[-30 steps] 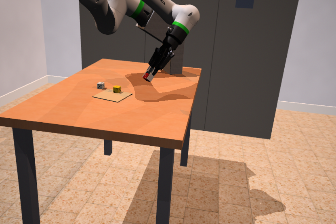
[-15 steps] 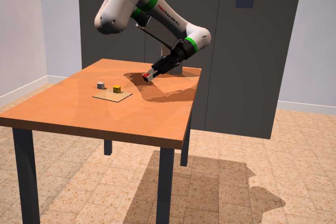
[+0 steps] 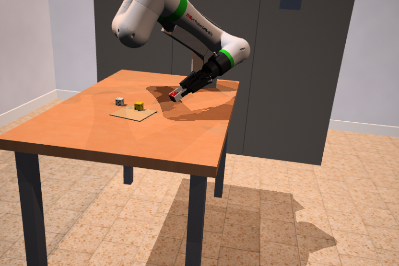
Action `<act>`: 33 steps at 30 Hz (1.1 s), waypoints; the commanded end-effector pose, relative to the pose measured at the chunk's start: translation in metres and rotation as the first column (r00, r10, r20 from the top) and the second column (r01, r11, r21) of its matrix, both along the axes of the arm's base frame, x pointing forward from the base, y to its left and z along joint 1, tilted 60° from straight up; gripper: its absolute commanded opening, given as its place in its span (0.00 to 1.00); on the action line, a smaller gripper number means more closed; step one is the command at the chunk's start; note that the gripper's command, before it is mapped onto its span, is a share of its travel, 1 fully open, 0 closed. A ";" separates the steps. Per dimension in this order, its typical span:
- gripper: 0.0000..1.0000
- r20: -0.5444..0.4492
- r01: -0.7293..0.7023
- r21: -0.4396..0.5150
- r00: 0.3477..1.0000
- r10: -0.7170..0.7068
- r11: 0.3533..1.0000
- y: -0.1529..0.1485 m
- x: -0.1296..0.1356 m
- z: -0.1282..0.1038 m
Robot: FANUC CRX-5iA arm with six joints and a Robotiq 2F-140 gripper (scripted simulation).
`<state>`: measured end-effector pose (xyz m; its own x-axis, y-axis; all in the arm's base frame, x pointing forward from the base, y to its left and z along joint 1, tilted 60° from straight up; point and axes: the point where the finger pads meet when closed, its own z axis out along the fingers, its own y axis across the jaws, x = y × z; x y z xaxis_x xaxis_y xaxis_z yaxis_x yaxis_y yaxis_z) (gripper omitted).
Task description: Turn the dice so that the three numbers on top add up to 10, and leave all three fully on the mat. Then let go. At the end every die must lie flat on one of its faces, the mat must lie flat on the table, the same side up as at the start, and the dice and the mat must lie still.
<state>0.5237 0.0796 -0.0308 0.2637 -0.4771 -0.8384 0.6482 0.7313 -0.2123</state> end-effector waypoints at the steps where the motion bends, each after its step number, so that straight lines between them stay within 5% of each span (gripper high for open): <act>1: 0.16 0.000 -0.001 0.000 1.000 0.001 1.000 -0.005 0.004 -0.004; 33: 0.16 0.000 -0.001 0.000 1.000 0.001 1.000 -0.031 0.028 -0.024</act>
